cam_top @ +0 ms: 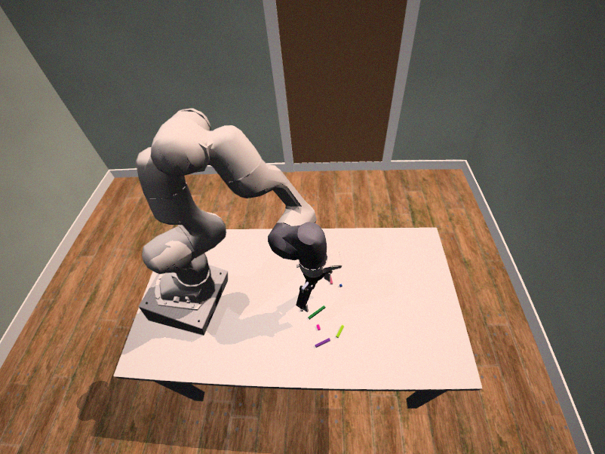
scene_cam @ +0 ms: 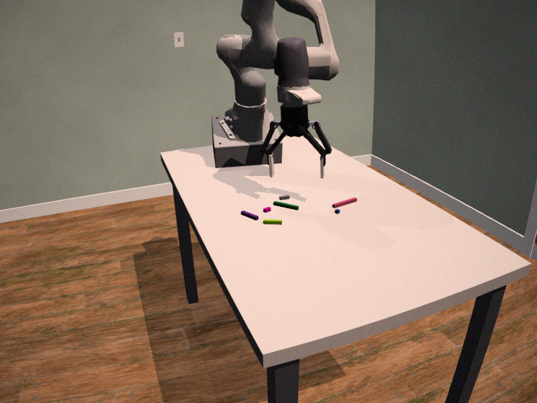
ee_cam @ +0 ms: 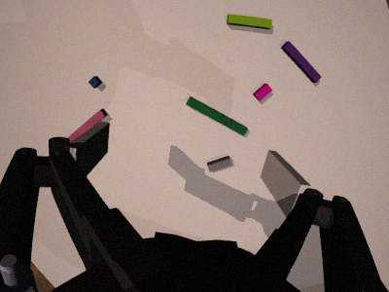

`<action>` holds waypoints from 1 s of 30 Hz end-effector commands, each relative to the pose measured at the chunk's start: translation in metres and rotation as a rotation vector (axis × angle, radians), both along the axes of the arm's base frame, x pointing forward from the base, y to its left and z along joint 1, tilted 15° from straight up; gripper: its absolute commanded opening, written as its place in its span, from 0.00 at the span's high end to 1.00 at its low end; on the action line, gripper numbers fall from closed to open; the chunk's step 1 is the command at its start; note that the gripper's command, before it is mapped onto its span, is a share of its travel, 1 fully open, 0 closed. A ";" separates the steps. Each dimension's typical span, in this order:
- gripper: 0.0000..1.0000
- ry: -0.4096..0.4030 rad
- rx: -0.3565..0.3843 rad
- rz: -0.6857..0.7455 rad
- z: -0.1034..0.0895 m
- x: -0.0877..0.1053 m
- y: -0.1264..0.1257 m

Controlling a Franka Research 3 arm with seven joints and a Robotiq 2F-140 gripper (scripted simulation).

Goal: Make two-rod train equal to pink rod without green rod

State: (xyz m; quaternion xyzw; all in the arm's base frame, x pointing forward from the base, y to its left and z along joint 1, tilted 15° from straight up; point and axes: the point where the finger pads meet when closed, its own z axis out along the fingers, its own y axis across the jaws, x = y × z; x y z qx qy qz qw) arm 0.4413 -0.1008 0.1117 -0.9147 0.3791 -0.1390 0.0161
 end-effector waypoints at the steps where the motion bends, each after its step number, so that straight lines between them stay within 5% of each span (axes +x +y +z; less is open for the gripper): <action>1: 0.00 0.003 0.040 -0.163 -0.003 -0.007 0.001; 30: 0.00 -0.042 0.170 -0.695 -0.008 -0.040 -0.002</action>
